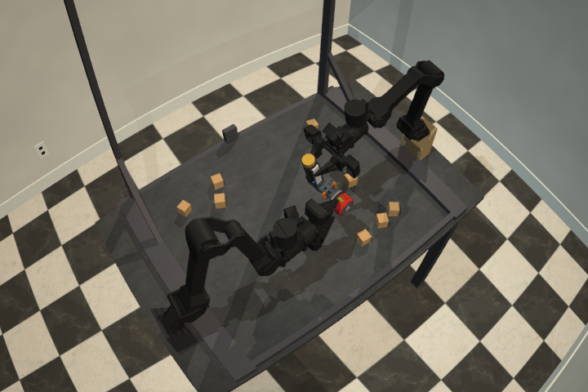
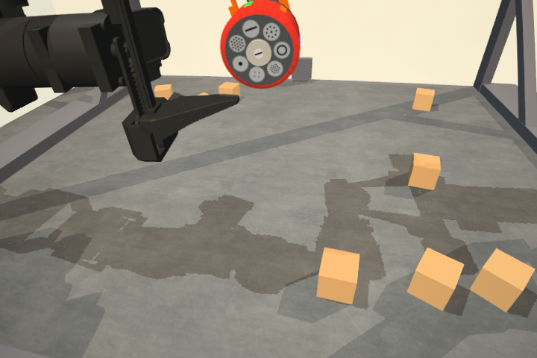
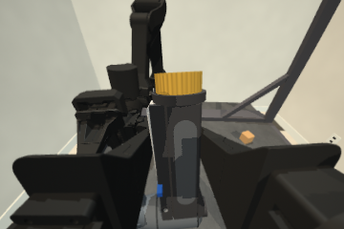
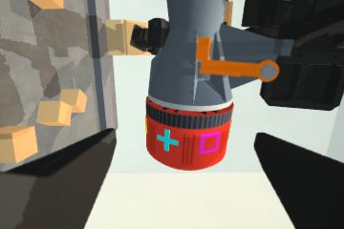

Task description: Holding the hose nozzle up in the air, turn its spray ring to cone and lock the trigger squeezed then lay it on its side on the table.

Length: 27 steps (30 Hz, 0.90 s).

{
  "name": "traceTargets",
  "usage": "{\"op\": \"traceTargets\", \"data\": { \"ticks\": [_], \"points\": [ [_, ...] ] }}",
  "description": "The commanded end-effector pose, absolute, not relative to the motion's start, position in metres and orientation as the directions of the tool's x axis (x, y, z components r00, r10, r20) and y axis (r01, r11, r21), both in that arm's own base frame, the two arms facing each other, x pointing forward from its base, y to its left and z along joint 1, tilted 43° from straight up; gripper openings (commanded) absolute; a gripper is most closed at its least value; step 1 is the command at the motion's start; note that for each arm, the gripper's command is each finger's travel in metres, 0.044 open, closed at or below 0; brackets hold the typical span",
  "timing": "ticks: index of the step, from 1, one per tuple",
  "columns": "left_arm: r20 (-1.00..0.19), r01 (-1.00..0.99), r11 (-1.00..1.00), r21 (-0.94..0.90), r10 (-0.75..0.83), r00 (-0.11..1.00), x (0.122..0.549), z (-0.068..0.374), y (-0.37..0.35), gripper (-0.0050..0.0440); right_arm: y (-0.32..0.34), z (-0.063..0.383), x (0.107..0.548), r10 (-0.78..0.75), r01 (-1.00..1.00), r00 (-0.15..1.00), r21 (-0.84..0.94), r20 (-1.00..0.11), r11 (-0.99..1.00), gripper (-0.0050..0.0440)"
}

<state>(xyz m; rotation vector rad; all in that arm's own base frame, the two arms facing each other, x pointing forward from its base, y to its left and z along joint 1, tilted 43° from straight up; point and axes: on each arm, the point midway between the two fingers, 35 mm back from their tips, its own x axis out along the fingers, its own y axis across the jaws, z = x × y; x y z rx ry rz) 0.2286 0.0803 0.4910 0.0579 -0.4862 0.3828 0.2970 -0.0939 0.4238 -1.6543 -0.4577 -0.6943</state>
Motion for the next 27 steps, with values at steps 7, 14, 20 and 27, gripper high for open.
{"op": "traceTargets", "data": {
  "ticks": [7, 14, 20, 27],
  "points": [
    [0.515, -0.372, 0.927, -0.037, 0.337, 0.789, 0.214, 0.507, 0.076, 0.0170, -0.089, 0.414, 0.271, -0.070, 0.660, 0.727, -0.723, 0.683, -0.205, 0.0414],
    [0.515, -0.372, 0.927, -0.037, 0.337, 0.789, 0.214, 0.507, 0.076, 0.0170, -0.088, 0.402, 0.259, -0.069, 0.660, 0.727, -0.723, 0.683, -0.205, 0.0414],
    [0.515, -0.372, 0.927, -0.037, 0.337, 0.789, 0.214, 0.507, 0.076, 0.0170, -0.087, 0.396, 0.252, -0.069, 0.659, 0.727, -0.723, 0.683, -0.205, 0.0414],
    [0.515, -0.372, 0.927, -0.037, 0.337, 0.789, 0.214, 0.507, 0.076, 0.0170, -0.086, 0.384, 0.240, -0.069, 0.658, 0.728, -0.724, 0.682, -0.205, 0.0414]
  ]
}}
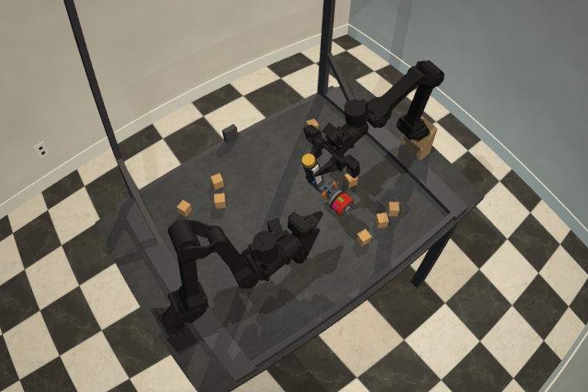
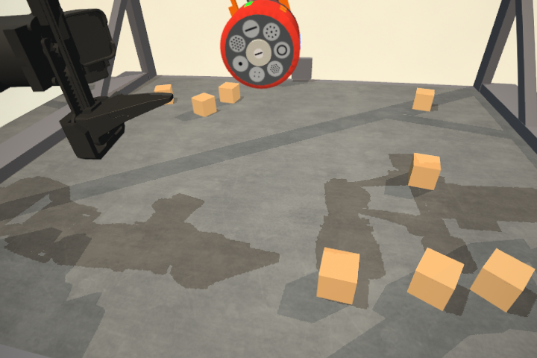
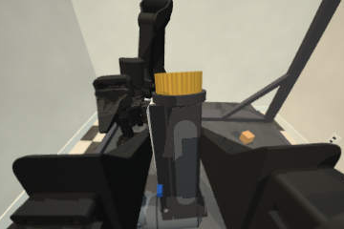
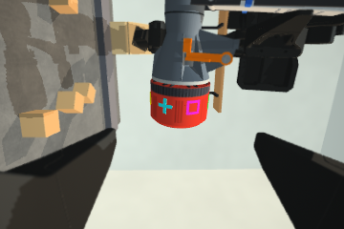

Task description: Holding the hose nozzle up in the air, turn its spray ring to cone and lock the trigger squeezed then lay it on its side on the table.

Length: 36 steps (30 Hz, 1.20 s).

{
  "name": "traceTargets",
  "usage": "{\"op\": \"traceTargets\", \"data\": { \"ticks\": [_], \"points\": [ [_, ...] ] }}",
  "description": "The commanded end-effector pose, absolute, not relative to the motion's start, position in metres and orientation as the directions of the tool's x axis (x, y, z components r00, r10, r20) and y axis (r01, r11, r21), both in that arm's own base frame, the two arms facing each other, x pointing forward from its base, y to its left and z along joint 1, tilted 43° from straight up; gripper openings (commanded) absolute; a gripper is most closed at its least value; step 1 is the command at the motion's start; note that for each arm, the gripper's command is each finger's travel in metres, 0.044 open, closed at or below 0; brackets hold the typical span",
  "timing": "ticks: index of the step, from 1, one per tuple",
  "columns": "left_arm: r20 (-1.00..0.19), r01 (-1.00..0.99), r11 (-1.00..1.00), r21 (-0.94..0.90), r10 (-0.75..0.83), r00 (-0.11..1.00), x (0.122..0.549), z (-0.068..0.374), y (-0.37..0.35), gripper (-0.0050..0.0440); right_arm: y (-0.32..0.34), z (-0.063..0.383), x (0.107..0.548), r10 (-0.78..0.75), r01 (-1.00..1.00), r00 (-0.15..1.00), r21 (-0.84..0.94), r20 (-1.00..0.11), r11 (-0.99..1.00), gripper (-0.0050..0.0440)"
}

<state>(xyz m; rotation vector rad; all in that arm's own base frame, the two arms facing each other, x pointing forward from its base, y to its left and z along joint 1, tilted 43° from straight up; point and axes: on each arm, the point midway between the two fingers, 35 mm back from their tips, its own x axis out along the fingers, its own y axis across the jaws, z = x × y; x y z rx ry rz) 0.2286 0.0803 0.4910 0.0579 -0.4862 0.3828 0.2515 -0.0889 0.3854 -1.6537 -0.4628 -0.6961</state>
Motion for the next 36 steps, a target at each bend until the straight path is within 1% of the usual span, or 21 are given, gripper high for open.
{"op": "traceTargets", "data": {
  "ticks": [1, 36],
  "points": [
    [0.515, -0.372, 0.927, -0.037, 0.337, 0.789, 0.2137, 0.5072, 0.0761, 0.0170, -0.0859, 0.3838, 0.2396, -0.069, 0.658, 0.728, -0.724, 0.682, -0.205, 0.0414],
    [0.515, -0.372, 0.927, -0.037, 0.337, 0.789, 0.2137, 0.5072, 0.0761, 0.0170, -0.0863, 0.3823, 0.2427, -0.068, 0.654, 0.733, -0.730, 0.676, -0.199, 0.0414]
  ]
}}
